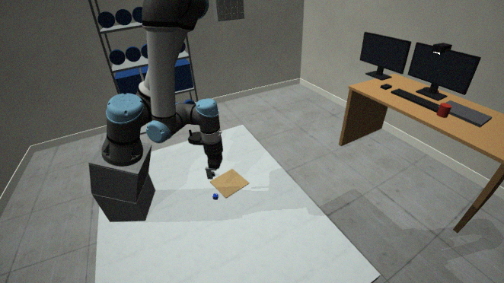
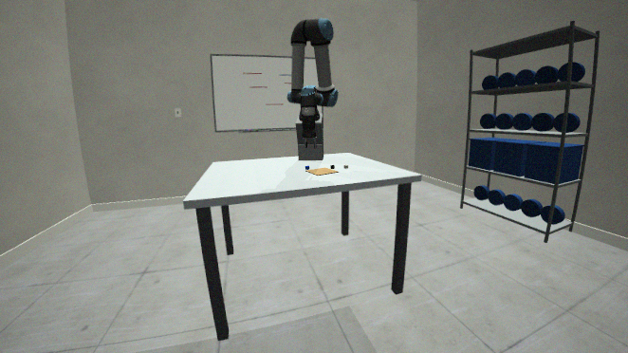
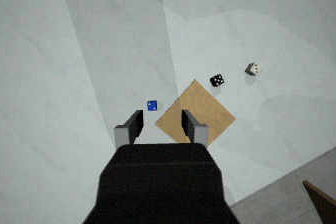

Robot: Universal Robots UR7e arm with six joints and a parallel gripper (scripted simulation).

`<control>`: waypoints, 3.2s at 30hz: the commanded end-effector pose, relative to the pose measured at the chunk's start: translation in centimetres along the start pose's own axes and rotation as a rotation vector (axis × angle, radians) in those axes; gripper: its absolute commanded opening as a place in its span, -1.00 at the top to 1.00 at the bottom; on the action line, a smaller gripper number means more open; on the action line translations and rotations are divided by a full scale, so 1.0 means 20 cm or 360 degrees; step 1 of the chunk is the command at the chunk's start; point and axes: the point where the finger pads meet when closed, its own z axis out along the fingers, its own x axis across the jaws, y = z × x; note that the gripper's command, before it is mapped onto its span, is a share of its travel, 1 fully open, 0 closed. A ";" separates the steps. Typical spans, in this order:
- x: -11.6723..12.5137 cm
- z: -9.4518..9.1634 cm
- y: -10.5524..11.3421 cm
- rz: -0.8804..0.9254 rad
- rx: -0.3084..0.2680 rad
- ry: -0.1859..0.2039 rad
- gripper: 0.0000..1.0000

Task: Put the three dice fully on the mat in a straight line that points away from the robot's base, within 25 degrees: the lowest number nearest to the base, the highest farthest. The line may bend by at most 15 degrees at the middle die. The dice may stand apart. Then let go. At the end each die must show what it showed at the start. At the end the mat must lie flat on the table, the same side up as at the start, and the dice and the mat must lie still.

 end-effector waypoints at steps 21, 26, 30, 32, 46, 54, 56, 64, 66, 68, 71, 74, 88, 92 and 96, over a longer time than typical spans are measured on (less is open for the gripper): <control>-0.11 -0.01 0.02 -0.0037 -0.0019 0.0000 -1.00; -0.11 0.02 0.02 -0.0038 -0.0018 0.0000 -1.00; -0.12 0.10 0.03 -0.0038 -0.0016 0.0000 -1.00; -0.12 0.15 0.03 -0.0038 -0.0015 0.0000 -1.00; -0.12 0.25 0.03 -0.0039 -0.0013 0.0000 -0.40; -0.12 0.25 0.03 -0.0039 -0.0013 0.0000 -0.40; -0.12 0.25 0.03 -0.0039 -0.0013 0.0000 -0.40; -0.12 0.25 0.03 -0.0039 -0.0013 0.0000 -0.40; -0.12 0.25 0.03 -0.0039 -0.0013 0.0000 -0.40; -0.12 0.25 0.03 -0.0039 -0.0013 0.0000 -0.40; -0.12 0.25 0.03 -0.0039 -0.0013 0.0000 -0.40; -0.12 0.25 0.03 -0.0039 -0.0013 0.0000 -0.40; -0.12 0.26 0.03 -0.0039 -0.0013 0.0000 -0.40; -0.12 0.27 0.03 -0.0039 -0.0014 0.0000 -0.40; -0.12 0.29 0.03 -0.0039 -0.0014 -0.0001 -0.40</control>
